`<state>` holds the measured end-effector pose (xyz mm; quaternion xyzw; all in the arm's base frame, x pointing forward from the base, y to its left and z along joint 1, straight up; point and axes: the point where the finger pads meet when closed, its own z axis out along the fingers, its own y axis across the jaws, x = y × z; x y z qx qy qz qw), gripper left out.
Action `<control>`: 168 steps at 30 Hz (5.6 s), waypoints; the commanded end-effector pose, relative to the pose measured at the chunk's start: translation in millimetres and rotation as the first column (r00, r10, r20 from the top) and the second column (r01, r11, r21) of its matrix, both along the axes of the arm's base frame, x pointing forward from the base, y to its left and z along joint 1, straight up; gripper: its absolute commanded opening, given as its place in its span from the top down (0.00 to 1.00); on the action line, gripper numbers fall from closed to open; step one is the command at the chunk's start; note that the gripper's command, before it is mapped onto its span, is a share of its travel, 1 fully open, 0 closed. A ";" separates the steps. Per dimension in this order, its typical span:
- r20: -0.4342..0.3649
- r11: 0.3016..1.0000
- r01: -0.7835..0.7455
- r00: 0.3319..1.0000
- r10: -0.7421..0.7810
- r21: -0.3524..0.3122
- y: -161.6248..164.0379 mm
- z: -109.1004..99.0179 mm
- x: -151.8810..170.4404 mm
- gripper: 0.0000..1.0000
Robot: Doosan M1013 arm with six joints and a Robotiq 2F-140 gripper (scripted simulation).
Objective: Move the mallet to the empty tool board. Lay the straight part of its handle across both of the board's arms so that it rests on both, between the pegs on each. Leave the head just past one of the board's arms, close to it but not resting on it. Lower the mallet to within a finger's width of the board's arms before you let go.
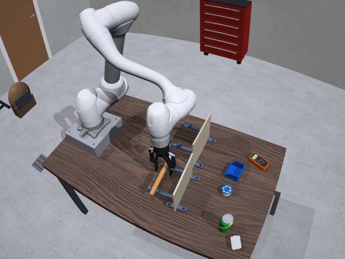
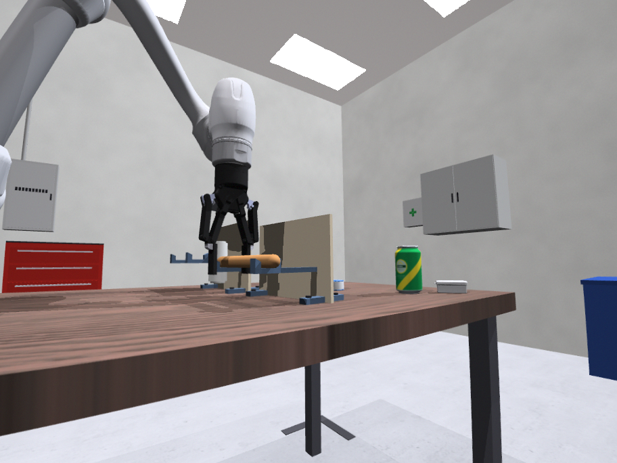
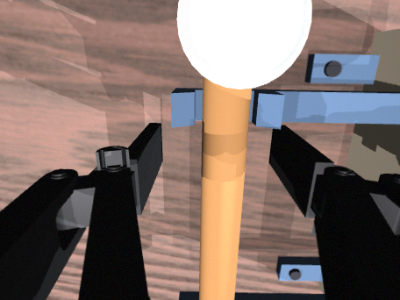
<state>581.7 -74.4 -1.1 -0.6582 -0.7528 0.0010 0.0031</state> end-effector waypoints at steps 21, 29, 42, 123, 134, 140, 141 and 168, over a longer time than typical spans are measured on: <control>0.001 1.000 0.000 1.000 0.000 0.000 0.0 0.7 0.5 0.90; 0.002 1.000 0.000 1.000 0.000 0.000 -0.2 37.4 1.1 0.90; 0.002 1.000 0.000 1.000 0.000 0.000 10.7 100.2 2.5 0.90; 0.001 0.997 0.077 0.997 -0.077 0.000 308.9 22.8 -34.9 0.90; 0.001 0.997 0.077 0.997 -0.077 0.000 308.9 22.2 -34.8 0.90; 0.001 0.997 0.077 0.997 -0.077 0.000 308.9 22.2 -34.8 0.00; 0.001 0.997 0.077 0.997 -0.077 0.000 308.9 22.2 -34.8 0.00; 0.001 0.997 0.077 0.997 -0.077 0.000 308.9 22.2 -34.8 0.00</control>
